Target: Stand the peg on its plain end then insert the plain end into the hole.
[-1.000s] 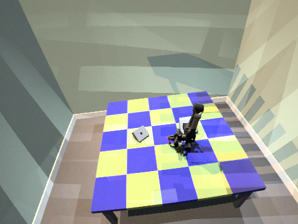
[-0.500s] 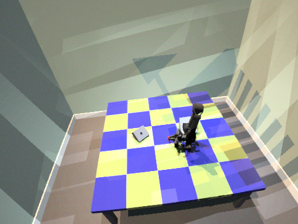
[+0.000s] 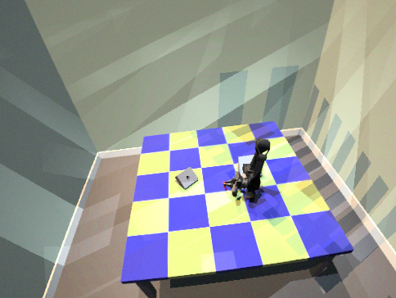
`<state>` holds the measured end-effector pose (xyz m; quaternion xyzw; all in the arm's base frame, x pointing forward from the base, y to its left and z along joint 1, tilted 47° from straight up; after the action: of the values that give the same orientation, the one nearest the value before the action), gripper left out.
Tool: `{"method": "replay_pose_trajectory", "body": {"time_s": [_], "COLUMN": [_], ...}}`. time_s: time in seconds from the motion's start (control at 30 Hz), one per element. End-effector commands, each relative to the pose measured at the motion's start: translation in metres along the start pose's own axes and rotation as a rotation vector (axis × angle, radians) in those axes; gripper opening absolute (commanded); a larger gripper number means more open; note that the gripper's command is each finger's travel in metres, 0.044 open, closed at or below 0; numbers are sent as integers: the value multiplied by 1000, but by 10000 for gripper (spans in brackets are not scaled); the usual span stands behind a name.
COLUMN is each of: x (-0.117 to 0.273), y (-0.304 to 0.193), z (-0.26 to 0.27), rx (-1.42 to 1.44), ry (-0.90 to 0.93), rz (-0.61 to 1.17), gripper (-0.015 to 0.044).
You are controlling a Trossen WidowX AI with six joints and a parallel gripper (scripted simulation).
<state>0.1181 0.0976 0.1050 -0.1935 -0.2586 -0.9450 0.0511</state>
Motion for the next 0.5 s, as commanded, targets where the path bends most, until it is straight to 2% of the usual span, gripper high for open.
{"method": "replay_pose_trajectory", "body": {"time_s": [0.0, 0.47], "x": [1, 3], "y": [-2, -5], "z": [0, -2], "rx": [0, -5], "ry": [0, 6], "rz": [1, -29], "gripper": [49, 49]}}
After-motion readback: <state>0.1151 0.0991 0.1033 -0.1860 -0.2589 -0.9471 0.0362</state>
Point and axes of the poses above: the point midway between the two fingers, 35 mm back from their tips, its own x axis back along the fingers, its own z axis across the jaws, y = z × x, the point moved 4 cm from there along x, back along the fingers, and after that the axes turned 11 degrees about -x, right-handed, at the moved point
